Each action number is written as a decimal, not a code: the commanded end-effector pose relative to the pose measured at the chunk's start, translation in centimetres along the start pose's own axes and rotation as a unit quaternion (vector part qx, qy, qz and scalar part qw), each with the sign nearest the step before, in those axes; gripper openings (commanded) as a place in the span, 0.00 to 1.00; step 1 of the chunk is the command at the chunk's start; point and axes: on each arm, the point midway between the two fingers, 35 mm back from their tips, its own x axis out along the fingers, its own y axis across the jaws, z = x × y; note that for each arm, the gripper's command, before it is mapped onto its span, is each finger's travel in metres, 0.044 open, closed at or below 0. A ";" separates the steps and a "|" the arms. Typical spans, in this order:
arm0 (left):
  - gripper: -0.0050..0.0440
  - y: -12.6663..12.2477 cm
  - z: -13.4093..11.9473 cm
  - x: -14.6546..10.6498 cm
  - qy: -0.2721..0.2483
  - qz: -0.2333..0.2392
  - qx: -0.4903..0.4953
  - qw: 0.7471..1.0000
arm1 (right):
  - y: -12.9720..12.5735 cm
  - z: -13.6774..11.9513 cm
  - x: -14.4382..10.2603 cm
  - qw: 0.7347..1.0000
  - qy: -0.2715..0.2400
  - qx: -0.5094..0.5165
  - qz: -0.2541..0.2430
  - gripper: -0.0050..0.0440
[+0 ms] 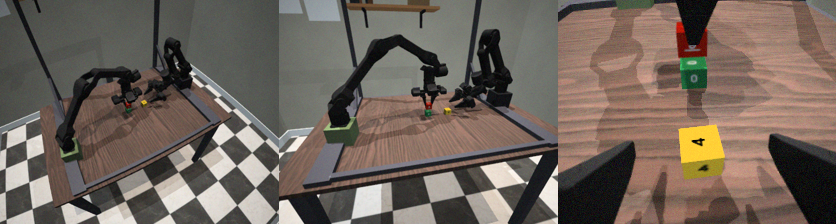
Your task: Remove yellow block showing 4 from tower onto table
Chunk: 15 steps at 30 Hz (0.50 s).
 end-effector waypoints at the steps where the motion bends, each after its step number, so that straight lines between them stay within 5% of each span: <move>1: 0.92 0.1 0.7 -0.1 -0.010 0.000 0.002 1.000 | 0.3 -0.1 -0.8 1.000 0.003 -0.001 0.011 0.00; 15: 0.92 0.1 0.7 -0.1 -0.010 0.000 0.002 1.000 | -0.2 -0.2 0.3 1.000 0.003 -0.001 0.011 0.00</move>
